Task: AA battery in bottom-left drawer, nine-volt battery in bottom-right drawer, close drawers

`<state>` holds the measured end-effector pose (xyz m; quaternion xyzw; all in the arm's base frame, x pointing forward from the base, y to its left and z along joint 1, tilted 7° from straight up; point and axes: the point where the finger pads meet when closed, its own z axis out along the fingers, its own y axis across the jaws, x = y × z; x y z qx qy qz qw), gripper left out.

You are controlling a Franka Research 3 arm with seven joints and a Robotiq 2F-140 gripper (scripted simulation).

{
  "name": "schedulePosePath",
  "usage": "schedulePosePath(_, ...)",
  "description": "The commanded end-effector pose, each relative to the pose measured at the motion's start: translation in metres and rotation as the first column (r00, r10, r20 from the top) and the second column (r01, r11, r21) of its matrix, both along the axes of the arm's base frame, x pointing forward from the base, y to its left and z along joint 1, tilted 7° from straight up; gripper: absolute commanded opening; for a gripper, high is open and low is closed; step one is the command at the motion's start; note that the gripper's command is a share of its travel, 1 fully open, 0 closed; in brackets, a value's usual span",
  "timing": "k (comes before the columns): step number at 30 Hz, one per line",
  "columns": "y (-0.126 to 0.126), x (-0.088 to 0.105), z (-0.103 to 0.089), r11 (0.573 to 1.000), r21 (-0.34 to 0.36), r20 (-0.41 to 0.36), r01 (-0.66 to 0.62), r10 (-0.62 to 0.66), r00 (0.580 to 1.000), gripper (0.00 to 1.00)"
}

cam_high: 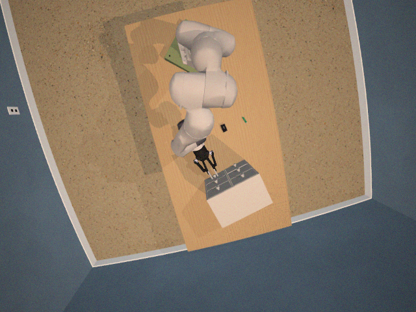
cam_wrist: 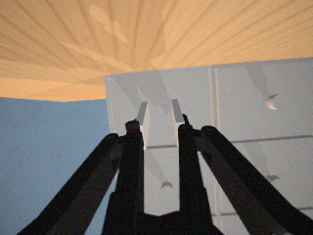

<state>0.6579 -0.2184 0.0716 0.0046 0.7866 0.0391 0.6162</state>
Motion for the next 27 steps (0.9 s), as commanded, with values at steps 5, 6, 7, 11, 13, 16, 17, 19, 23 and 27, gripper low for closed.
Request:
schedulePosePath(5,0.0009,0.0008,-0.0004,1.000,0.004,-0.002,0.001,-0.001,1.000,0.20)
schedulePosePath(6,0.0009,0.0008,-0.0004,1.000,0.004,-0.002,0.001,-0.001,1.000,0.20)
schedulePosePath(7,0.0009,0.0008,-0.0004,1.000,0.004,-0.002,0.001,-0.001,1.000,0.20)
schedulePosePath(11,0.0009,0.0008,-0.0004,1.000,0.004,-0.002,0.001,-0.001,1.000,0.08)
schedulePosePath(13,0.0009,0.0008,-0.0004,1.000,0.004,-0.002,0.001,-0.001,1.000,0.08)
schedulePosePath(16,0.0009,0.0008,-0.0004,1.000,0.004,-0.002,0.001,-0.001,1.000,0.08)
schedulePosePath(17,0.0009,0.0008,-0.0004,1.000,0.004,-0.002,0.001,-0.001,1.000,0.08)
schedulePosePath(19,0.0009,0.0008,-0.0004,1.000,0.004,-0.002,0.001,-0.001,1.000,0.08)
schedulePosePath(23,0.0009,0.0008,-0.0004,1.000,0.004,-0.002,0.001,-0.001,1.000,0.08)
schedulePosePath(27,0.0009,0.0008,-0.0004,1.000,0.004,-0.002,0.001,-0.001,1.000,0.08)
